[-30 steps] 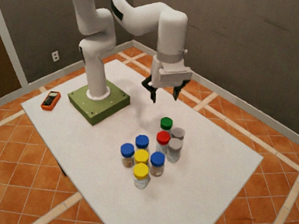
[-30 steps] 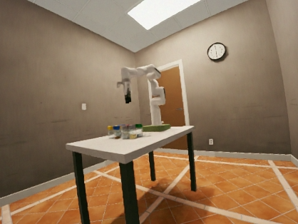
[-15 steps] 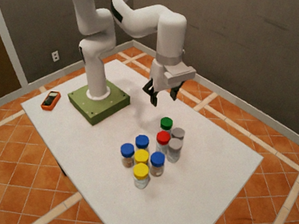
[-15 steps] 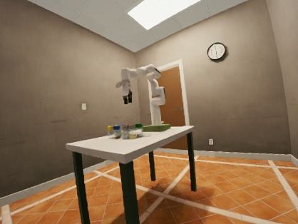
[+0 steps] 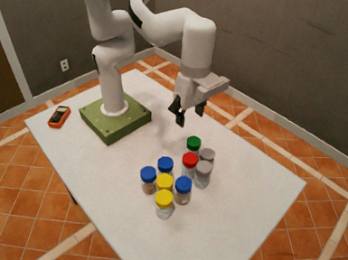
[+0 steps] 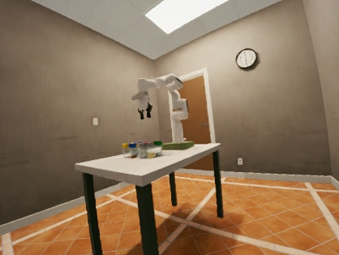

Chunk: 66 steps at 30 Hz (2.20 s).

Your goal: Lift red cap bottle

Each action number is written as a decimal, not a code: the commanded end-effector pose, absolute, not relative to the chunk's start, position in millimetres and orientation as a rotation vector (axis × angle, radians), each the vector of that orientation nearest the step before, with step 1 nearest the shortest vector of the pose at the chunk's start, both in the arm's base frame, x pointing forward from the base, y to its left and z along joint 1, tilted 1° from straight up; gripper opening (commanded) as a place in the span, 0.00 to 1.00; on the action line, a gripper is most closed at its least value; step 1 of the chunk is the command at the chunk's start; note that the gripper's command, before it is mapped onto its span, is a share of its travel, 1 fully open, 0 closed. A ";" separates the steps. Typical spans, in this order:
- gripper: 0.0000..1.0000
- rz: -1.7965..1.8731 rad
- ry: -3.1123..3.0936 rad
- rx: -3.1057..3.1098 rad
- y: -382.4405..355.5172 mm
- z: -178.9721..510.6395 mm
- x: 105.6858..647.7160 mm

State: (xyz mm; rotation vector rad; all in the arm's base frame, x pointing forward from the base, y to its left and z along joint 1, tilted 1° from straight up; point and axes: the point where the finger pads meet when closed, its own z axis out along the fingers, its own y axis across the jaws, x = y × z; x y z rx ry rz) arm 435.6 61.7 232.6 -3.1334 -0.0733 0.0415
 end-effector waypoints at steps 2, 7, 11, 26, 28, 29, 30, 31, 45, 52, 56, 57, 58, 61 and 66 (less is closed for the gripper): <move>0.79 0.031 -0.171 -3.123 61.1 233.0 436.9; 0.79 0.030 -0.235 -3.122 60.6 231.7 436.8; 0.79 0.026 -0.412 -3.102 59.4 228.8 436.9; 0.79 0.019 -0.737 -3.043 57.0 223.2 436.9; 0.79 0.017 -0.823 -3.021 56.3 221.8 436.9; 0.79 0.015 -0.866 -3.009 56.0 221.1 436.9; 0.79 0.014 -0.909 -2.996 55.7 220.4 436.9; 0.79 0.013 -0.951 -2.983 55.4 219.7 437.0; 0.79 0.008 -1.221 -2.886 53.3 214.9 436.8; 0.79 0.004 -1.382 -2.812 52.0 212.0 436.7; 0.79 0.004 -1.382 -2.812 52.0 212.0 436.7; 0.79 0.008 -1.361 -2.826 52.4 206.1 437.0; 0.79 0.007 -1.361 -2.826 52.6 200.1 437.5; 0.79 0.006 -1.359 -2.827 53.3 182.0 438.9; 0.79 0.004 -1.358 -2.829 54.4 151.9 441.1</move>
